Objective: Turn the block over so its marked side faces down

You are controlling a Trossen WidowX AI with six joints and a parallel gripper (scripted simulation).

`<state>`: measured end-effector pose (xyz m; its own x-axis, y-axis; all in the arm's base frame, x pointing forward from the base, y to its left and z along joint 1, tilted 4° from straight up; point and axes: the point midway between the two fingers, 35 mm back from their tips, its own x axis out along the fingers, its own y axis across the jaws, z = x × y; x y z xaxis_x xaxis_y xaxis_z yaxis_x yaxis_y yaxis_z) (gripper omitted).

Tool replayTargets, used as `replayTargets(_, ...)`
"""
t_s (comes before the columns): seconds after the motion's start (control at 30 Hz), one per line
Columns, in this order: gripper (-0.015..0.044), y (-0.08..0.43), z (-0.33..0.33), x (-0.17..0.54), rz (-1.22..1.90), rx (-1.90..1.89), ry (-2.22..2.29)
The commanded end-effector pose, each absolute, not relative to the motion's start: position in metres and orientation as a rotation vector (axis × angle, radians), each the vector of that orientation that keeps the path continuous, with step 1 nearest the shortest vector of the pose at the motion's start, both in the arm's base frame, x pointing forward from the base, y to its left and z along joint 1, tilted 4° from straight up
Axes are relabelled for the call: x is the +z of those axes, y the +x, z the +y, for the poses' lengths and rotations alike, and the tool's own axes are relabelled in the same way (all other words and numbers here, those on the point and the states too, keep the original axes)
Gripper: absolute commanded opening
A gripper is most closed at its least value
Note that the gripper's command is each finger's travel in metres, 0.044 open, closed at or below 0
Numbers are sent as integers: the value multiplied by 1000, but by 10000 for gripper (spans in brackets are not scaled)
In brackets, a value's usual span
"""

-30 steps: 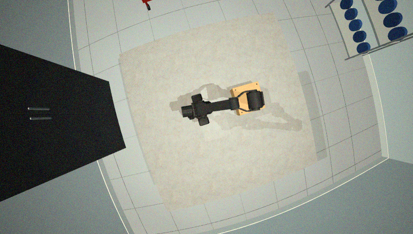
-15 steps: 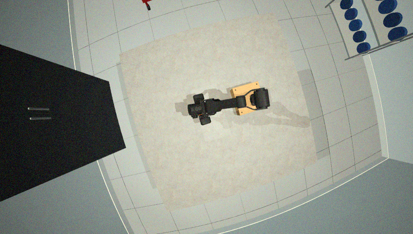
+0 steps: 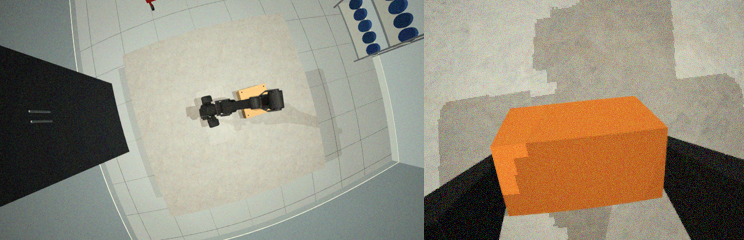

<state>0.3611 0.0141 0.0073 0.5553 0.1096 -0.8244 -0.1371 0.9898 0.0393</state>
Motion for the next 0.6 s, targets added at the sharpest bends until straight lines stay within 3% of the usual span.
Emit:
replayTargets(0.0,0,362,14,9,944,147,-26)
replayTargets(0.57,0,381,15,-23,727,141,-7)
